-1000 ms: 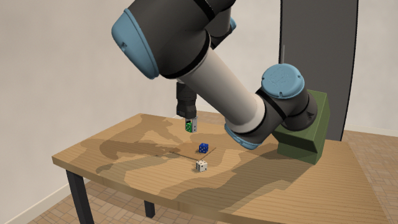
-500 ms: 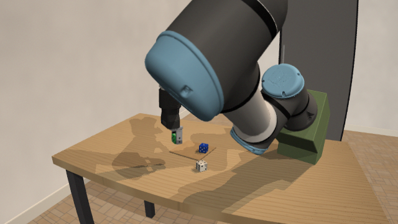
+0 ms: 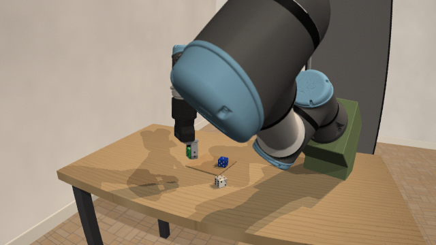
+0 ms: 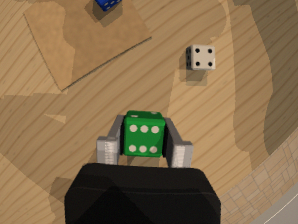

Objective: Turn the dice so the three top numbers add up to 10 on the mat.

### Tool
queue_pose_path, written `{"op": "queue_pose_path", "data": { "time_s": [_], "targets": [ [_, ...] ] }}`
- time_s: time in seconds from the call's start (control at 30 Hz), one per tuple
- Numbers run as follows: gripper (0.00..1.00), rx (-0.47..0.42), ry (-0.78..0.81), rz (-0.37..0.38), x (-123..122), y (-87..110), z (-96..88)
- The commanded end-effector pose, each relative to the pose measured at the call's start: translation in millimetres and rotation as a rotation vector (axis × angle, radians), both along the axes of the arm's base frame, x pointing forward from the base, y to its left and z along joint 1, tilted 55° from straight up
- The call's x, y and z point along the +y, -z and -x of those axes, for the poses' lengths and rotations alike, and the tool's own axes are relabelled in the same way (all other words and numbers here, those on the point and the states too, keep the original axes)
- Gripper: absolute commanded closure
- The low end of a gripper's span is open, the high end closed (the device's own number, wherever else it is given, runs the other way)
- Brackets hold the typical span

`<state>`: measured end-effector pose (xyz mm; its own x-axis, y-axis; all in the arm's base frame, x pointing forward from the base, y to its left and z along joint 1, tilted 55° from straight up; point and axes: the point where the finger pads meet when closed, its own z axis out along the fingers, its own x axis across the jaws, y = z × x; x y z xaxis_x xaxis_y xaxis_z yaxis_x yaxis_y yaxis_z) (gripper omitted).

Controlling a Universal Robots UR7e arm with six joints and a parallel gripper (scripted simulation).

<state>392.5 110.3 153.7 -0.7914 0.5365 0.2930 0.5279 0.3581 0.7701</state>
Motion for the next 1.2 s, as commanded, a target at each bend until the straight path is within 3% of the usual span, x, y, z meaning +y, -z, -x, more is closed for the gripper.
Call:
{"op": "queue_pose_path", "data": {
  "time_s": [0.0,0.4,1.17],
  "targets": [
    [0.43,-0.010,0.005,-0.017,0.2,0.0,0.2],
    [0.43,-0.077,0.042,-0.115,0.8,0.6,-0.6],
    [0.43,-0.291,0.161,-0.427,1.6,2.1,-1.8]
  ]
}}
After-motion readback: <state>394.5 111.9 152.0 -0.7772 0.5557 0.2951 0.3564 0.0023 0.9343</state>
